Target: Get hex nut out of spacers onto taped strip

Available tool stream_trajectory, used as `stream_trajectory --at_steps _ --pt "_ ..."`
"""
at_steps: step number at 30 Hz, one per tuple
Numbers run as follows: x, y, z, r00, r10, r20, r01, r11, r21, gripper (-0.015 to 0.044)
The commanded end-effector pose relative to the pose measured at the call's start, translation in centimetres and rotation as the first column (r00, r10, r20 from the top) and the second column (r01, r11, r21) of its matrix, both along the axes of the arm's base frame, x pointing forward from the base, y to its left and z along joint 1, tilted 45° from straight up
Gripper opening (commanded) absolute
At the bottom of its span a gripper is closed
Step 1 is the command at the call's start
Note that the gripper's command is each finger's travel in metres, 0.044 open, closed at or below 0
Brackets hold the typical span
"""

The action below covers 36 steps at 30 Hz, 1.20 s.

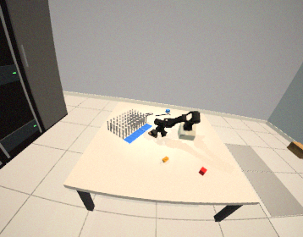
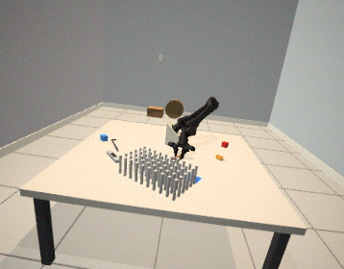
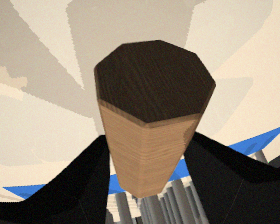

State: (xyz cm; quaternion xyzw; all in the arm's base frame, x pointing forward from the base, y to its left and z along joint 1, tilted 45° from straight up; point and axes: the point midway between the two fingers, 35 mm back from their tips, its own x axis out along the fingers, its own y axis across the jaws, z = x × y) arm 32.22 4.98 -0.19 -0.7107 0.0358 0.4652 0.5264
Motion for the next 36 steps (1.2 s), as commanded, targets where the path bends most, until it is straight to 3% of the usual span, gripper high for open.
stream_trajectory --at_steps 1,36 --pt "-0.3 0.0 0.0 1.0 -0.006 -0.003 0.006 1.0 -0.003 0.0" --pt "-1.9 0.9 0.6 1.0 -0.006 -0.004 0.006 1.0 -0.003 0.0"
